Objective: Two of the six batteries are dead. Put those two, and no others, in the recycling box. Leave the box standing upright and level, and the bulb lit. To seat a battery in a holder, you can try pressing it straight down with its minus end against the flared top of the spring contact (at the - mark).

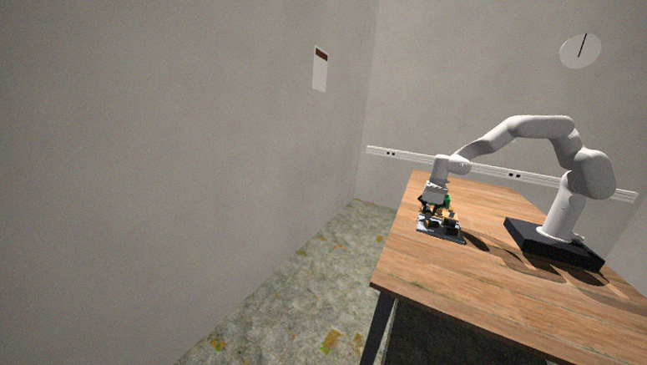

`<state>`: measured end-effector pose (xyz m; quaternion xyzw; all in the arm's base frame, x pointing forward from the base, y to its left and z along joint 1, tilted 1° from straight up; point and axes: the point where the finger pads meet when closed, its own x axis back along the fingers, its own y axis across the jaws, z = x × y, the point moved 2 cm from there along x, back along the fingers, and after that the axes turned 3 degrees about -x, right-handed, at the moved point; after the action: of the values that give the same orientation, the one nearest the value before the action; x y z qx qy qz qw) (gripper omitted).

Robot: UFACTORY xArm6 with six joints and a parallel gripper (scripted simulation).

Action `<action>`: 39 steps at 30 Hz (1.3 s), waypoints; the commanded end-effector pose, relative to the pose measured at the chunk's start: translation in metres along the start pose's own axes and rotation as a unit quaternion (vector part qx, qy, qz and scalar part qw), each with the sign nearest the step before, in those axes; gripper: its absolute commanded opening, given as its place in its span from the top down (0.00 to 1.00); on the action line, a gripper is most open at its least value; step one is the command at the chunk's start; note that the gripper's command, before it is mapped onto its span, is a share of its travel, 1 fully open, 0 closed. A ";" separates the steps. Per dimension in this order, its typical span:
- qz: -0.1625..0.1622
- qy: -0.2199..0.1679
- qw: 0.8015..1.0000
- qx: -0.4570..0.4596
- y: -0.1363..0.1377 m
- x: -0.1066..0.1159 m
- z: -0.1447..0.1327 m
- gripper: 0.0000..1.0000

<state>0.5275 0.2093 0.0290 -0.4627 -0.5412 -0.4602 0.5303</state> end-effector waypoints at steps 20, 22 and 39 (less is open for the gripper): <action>-0.003 0.001 1.000 0.000 0.003 -0.017 0.001 0.49; -0.003 0.001 1.000 0.000 0.003 -0.017 0.001 0.49; -0.003 0.001 1.000 0.000 0.003 -0.015 0.001 0.49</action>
<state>0.5287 0.2095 0.0095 -0.4624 -0.5414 -0.4605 0.5301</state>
